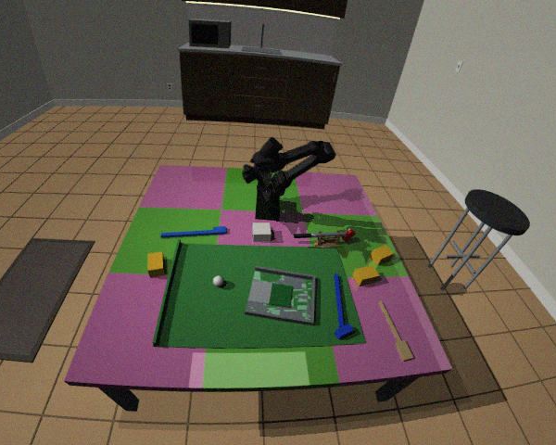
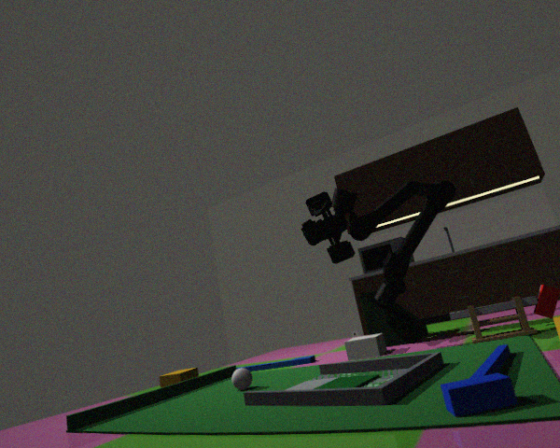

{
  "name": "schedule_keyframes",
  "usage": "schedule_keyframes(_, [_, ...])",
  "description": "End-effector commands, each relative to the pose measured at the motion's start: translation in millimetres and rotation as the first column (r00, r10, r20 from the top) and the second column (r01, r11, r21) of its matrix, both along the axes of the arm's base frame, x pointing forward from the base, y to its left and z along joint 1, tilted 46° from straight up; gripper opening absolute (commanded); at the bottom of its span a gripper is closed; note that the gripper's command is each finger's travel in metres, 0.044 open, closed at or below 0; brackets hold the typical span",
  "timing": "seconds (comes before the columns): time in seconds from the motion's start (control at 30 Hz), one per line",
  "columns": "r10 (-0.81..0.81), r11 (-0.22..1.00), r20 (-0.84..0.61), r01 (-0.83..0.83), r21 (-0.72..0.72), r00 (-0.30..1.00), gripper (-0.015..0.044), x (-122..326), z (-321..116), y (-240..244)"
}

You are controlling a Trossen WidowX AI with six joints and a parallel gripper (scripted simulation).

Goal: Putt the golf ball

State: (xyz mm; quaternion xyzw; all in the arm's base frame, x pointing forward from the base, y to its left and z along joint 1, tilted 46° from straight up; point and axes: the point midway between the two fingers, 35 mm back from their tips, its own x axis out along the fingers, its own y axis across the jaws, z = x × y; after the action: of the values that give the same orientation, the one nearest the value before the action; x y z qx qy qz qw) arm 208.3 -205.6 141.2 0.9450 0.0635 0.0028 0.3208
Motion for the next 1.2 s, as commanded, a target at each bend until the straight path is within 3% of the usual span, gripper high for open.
schedule_keyframes(0.0, [0.0,1.0,-0.002,0.0,-0.002,1.0,0.0426,1.8,-0.3,0.7])
schedule_keyframes(0.07, [0.005,1.0,-0.016,-0.006,-0.03,1.0,0.044,13.6,-2.8,5.8])
schedule_keyframes(0.37, [0.149,0.889,-0.04,-0.152,-0.432,0.988,0.044,45.6,-13.2,28.3])
schedule_keyframes(0.53, [0.285,0.673,-0.075,-0.255,-0.694,0.956,0.044,65.0,-20.2,53.2])
schedule_keyframes(0.73, [0.462,0.302,-0.138,-0.302,-0.904,0.876,0.044,80.6,-26.4,90.5])
schedule_keyframes(0.8, [0.519,0.184,-0.164,-0.297,-0.937,0.839,0.044,83.5,-27.8,104.4])
schedule_keyframes(1.17, [0.695,-0.203,-0.256,-0.159,-0.966,0.672,0.044,84.0,-30.8,151.4])
